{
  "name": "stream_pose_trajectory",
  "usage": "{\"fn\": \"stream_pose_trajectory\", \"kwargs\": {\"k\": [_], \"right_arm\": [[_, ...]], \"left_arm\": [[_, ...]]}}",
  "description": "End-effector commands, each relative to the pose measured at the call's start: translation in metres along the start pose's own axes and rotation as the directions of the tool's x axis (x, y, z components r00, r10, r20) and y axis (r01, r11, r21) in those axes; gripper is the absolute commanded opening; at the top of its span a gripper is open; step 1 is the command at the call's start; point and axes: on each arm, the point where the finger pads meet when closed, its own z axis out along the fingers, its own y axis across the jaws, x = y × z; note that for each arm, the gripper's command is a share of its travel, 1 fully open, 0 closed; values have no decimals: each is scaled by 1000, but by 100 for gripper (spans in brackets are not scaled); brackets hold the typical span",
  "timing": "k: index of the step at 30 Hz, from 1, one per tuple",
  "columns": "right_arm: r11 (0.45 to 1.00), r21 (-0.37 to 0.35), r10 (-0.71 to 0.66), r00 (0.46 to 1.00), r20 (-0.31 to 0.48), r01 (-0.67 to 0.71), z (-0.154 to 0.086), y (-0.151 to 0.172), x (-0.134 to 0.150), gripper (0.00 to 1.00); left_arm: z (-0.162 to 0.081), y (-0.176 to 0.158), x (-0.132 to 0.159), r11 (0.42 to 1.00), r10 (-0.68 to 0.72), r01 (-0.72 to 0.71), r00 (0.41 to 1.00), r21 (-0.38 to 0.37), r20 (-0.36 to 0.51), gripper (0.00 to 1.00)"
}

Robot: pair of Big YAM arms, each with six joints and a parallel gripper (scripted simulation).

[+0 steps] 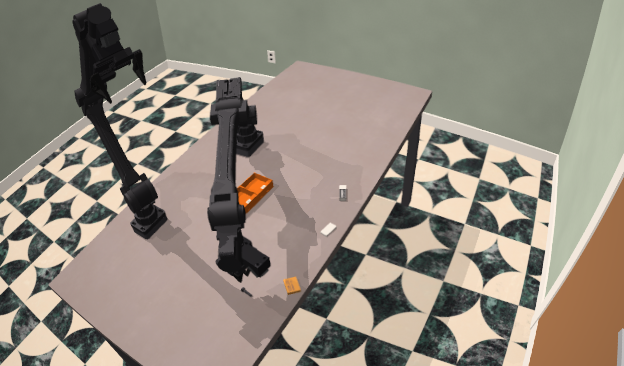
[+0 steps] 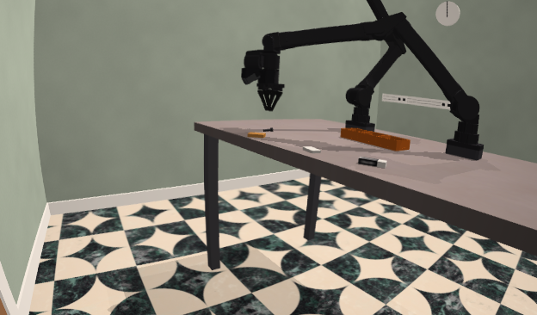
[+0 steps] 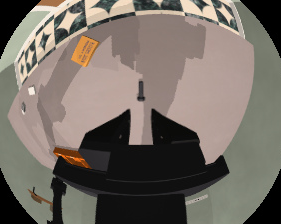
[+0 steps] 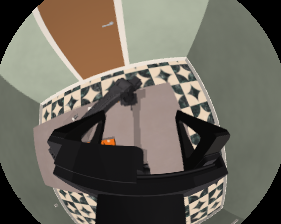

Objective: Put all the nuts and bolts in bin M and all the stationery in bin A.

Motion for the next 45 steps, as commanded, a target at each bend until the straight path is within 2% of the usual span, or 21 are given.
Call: {"fn": "stream_pose_trajectory", "kwargs": {"k": [1, 8, 37, 43, 44, 45], "right_arm": [[1000, 2, -7, 1000, -1, 7, -5, -2, 3, 100], [1000, 2, -7, 1000, -1, 7, -5, -2, 3, 100], [1000, 2, -7, 1000, -1, 7, -5, -2, 3, 100], [1000, 2, -7, 1000, -1, 7, -5, -2, 3, 100], [1000, 2, -7, 1000, -1, 7, -5, -2, 3, 100], [1000, 2, -7, 1000, -1, 7, -5, -2, 3, 100]], "left_arm": [[4, -11, -4, 1000, 7, -8, 1000, 13, 9, 29], [-3, -16, -8, 1000, 6, -6, 1000, 28, 23, 29], [5, -15, -5, 1000, 3, -4, 1000, 19, 15, 29], [9, -12, -3, 1000, 3, -4, 1000, 12, 8, 29], [25, -5, 3, 1000, 3, -4, 1000, -8, -10, 29], [29, -5, 3, 1000, 3, -4, 1000, -8, -10, 29]]}}
